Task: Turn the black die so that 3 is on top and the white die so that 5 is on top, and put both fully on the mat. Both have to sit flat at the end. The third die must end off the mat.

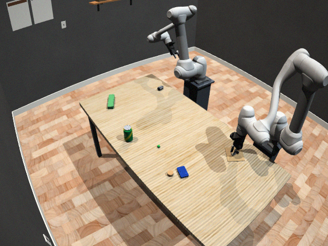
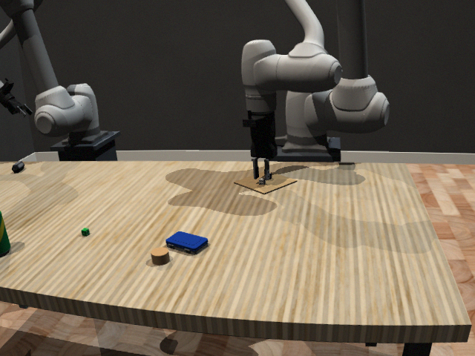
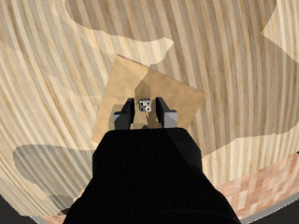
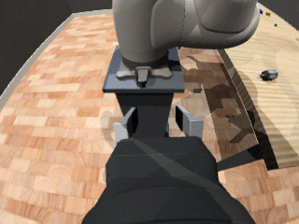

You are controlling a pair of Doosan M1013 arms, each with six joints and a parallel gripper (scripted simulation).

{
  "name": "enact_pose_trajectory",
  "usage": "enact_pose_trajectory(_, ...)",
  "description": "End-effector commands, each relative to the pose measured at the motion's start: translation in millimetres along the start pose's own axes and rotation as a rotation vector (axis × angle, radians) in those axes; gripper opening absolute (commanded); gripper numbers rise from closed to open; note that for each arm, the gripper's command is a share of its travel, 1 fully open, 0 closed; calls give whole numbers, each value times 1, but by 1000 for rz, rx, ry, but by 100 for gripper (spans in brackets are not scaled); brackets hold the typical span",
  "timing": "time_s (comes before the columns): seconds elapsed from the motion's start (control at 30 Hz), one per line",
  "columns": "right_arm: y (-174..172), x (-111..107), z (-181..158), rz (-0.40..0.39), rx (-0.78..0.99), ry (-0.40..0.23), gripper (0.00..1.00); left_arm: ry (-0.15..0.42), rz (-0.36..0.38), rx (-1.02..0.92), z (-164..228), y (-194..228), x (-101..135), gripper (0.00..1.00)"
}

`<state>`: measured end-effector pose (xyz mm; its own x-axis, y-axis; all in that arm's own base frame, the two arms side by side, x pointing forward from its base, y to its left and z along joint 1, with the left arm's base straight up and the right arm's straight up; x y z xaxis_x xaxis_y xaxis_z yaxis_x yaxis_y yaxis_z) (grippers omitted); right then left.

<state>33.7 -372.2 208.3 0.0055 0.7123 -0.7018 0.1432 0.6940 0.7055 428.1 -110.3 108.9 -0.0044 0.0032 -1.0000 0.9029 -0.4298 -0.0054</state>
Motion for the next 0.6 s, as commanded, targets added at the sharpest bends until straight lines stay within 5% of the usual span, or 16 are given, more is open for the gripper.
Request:
enact_pose_trajectory(0.0, -1, 0, -2, -8, -2, 1, 100, -1, 5, -2, -1, 2, -19, 64)
enact_pose_trajectory(0.33, -1, 0, -2, -8, -2, 1, 100, -1, 5, -2, -1, 1, -70, 64)
enact_pose_trajectory(0.57, -1, 0, -2, -8, -2, 1, 100, -1, 5, -2, -1, 1, -78, 64)
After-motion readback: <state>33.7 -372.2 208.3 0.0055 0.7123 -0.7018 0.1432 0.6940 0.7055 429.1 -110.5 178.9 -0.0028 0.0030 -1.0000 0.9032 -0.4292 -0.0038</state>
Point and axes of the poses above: on each arm, the point where the finger pads meet when closed, its own x axis out along the fingers, its own z axis across the jaws, y = z × x, the point moved 7 cm from there along -x, back along the fingers, and after that the axes turned 11 degrees about x, right-handed, at the moved point
